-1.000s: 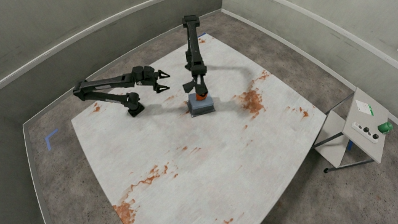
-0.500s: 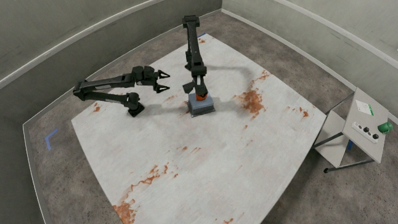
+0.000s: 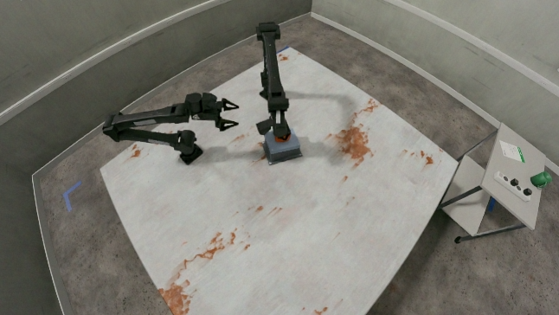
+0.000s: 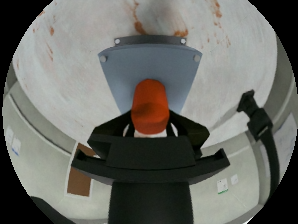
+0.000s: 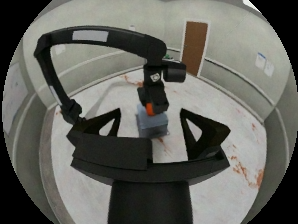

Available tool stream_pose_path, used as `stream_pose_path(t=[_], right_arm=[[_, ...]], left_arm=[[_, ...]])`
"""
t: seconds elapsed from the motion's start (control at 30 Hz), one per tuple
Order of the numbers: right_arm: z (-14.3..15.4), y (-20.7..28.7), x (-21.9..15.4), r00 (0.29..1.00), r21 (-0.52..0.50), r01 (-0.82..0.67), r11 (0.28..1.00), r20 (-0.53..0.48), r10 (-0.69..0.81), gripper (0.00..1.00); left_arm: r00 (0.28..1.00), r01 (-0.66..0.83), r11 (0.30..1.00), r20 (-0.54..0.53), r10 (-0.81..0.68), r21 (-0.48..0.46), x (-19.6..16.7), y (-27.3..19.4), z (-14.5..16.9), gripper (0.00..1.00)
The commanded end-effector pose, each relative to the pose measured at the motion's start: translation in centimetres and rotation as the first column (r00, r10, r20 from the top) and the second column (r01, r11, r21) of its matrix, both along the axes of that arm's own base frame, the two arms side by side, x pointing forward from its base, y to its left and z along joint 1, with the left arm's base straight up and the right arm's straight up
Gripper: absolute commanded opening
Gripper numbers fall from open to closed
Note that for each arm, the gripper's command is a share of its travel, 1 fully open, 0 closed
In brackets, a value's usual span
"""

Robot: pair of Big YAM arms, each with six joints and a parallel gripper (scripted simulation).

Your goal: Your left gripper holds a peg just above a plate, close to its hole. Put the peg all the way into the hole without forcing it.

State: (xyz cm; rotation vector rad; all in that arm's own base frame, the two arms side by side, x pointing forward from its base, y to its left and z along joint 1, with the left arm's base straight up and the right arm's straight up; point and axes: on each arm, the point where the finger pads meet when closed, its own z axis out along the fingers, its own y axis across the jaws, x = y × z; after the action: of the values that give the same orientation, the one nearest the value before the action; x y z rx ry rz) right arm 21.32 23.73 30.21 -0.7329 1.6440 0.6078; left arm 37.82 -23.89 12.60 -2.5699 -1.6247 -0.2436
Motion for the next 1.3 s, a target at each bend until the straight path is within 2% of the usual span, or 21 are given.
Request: stream_pose_path(t=[0.0, 0.3, 0.33, 0.4, 0.57, 0.67, 0.7, 0.97, 1.07, 1.13, 1.17, 1.27], right_arm=[[2.2, 0.1, 0.1, 1.0, 0.028, 0.0, 1.0, 0.027, -0.001, 1.0], [2.2, 0.1, 0.1, 1.0, 0.028, 0.0, 1.0, 0.027, -0.001, 1.0], [2.2, 0.1, 0.1, 1.0, 0.028, 0.0, 1.0, 0.027, -0.001, 1.0], [2.2, 0.1, 0.1, 1.0, 0.028, 0.0, 1.0, 0.027, -0.001, 1.0], [2.2, 0.1, 0.1, 1.0, 0.028, 0.0, 1.0, 0.027, -0.001, 1.0], [2.2, 0.1, 0.1, 1.0, 0.028, 0.0, 1.0, 0.027, -0.001, 1.0], [2.2, 0.1, 0.1, 1.0, 0.028, 0.0, 1.0, 0.027, -0.001, 1.0], [2.2, 0.1, 0.1, 1.0, 0.028, 0.0, 1.0, 0.027, -0.001, 1.0], [2.2, 0.1, 0.1, 1.0, 0.028, 0.0, 1.0, 0.027, -0.001, 1.0], [2.2, 0.1, 0.1, 1.0, 0.028, 0.0, 1.0, 0.027, -0.001, 1.0], [2.2, 0.1, 0.1, 1.0, 0.028, 0.0, 1.0, 0.027, -0.001, 1.0], [2.2, 0.1, 0.1, 1.0, 0.028, 0.0, 1.0, 0.027, -0.001, 1.0]], left_arm=[[1.0, -0.012, 1.0, -0.012, 0.012, 0.001, -0.1, 0.0, -1.7, 0.4], [1.0, -0.018, 1.0, -0.022, 0.018, 0.007, -0.3, 0.2, -2.5, 0.4], [1.0, -0.018, 1.0, 0.013, 0.018, -0.019, 0.4, -0.4, -0.2, 0.4], [1.0, -0.018, 1.0, 0.019, 0.018, -0.024, 0.5, -0.5, 0.7, 0.4], [1.0, -0.015, 1.0, 0.018, 0.015, -0.023, 0.5, -0.5, 0.7, 0.4], [1.0, -0.016, 1.0, 0.026, 0.016, -0.026, 0.6, -0.7, 1.1, 0.68], [0.999, -0.007, 0.999, 0.052, 0.01, -0.045, 0.6, -1.2, 2.7, 0.7], [0.996, -0.003, 0.997, 0.086, 0.009, -0.071, 0.1, -1.8, 6.1, 0.7], [0.996, -0.014, 0.997, 0.086, 0.021, -0.072, 0.4, -1.5, 6.5, 0.7], [0.996, -0.014, 0.997, 0.089, 0.021, -0.071, 0.4, -1.5, 7.2, 0.92], [0.996, -0.009, 0.997, 0.089, 0.016, -0.072, 0.2, -1.8, 7.6, 1.0], [0.996, -0.003, 0.997, 0.089, 0.01, -0.074, -0.2, -2.3, 9.5, 1.0]])
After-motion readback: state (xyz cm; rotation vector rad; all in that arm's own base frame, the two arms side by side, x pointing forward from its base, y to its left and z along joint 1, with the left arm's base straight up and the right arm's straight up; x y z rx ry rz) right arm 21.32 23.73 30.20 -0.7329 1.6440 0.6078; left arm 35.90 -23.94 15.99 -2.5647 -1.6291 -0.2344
